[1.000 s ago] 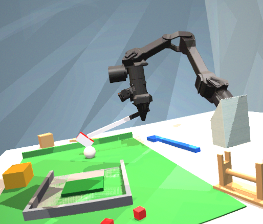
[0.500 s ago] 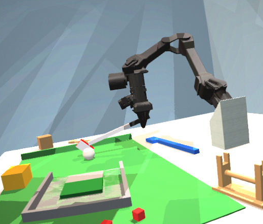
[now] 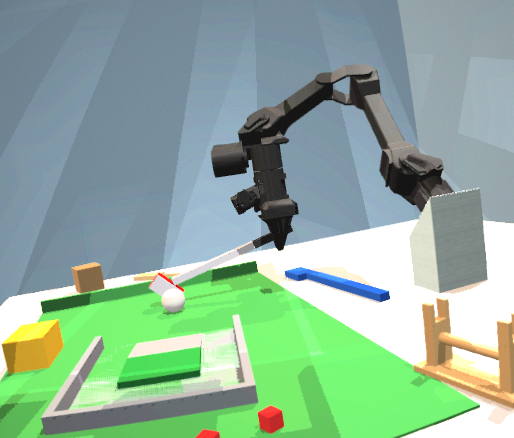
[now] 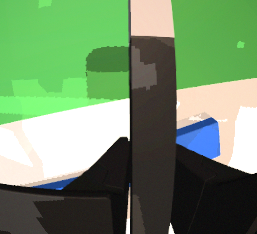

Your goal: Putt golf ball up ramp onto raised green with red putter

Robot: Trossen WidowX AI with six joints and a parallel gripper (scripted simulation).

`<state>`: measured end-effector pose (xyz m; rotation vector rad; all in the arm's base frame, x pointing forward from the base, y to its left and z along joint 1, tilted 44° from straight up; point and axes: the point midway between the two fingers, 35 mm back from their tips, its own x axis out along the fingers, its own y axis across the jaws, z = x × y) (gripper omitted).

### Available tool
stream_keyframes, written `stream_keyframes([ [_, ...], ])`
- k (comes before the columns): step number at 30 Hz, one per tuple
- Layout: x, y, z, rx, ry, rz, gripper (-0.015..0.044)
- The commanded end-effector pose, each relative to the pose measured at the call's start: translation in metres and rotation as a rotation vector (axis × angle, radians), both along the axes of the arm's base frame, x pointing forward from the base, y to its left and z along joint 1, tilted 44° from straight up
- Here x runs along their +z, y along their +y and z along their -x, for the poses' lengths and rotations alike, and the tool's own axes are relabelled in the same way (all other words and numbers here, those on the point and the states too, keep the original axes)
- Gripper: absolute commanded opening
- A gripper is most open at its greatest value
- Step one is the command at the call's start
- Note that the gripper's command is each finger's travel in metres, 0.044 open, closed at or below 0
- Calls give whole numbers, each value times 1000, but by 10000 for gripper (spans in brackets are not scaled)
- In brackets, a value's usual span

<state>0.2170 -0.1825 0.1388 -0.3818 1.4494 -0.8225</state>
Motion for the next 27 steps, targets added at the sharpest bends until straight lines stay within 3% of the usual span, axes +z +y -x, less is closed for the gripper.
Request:
stream_keyframes([
  [1,11,-11,3,0,-15,3,0],
  [13,11,-14,3,2,-7,-2,0],
  [23,-75,72,-31,2,-15,-7,0],
  [27,-80,78,-31,3,-16,-3,0],
])
